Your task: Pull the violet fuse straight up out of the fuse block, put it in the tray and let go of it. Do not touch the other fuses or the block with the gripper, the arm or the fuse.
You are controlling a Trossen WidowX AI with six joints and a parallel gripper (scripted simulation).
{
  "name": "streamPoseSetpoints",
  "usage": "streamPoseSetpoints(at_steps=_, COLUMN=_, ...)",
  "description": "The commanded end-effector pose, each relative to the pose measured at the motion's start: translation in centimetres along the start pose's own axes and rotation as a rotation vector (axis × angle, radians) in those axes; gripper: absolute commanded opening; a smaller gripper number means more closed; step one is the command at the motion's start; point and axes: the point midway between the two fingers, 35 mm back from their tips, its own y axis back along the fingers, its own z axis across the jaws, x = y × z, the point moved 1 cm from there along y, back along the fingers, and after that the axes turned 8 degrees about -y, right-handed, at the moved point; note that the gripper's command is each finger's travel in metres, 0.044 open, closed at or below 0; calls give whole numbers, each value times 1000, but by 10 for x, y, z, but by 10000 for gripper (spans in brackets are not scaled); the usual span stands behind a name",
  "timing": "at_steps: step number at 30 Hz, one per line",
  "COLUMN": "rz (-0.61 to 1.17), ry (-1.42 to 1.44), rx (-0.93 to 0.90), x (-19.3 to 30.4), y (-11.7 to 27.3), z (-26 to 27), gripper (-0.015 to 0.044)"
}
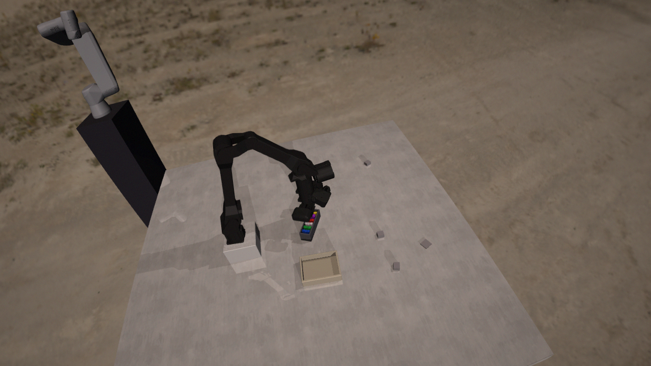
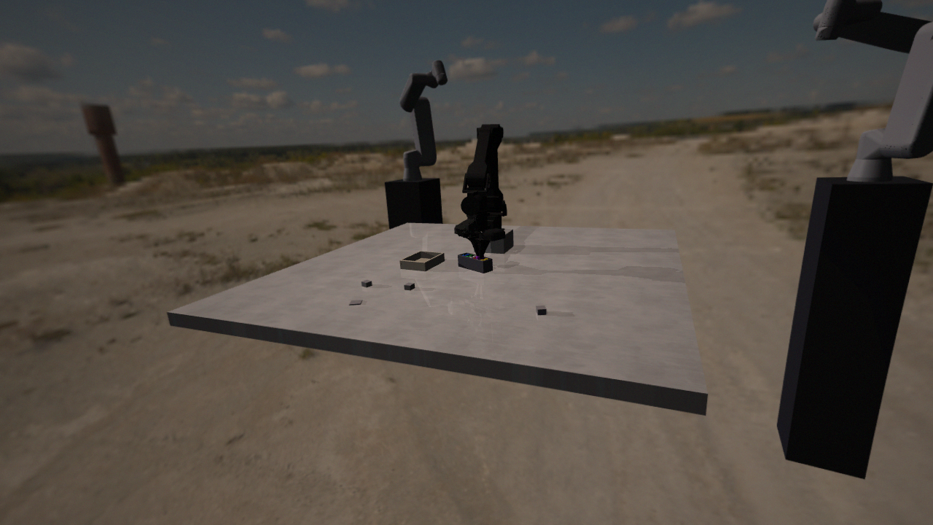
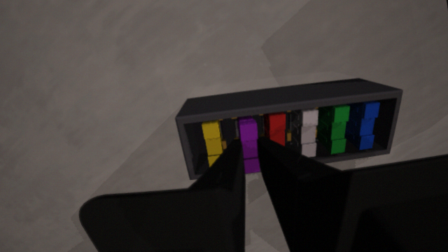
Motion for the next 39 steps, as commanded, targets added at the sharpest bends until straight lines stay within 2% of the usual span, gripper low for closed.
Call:
streamPoseSetpoints(at_steps=1, rz=-1, ry=3, rx=-3, x=-1, y=3, z=1, gripper=0)
streamPoseSetpoints(at_steps=39, rz=0, ry=5, rx=-6, x=-1, y=22, z=1, gripper=0)
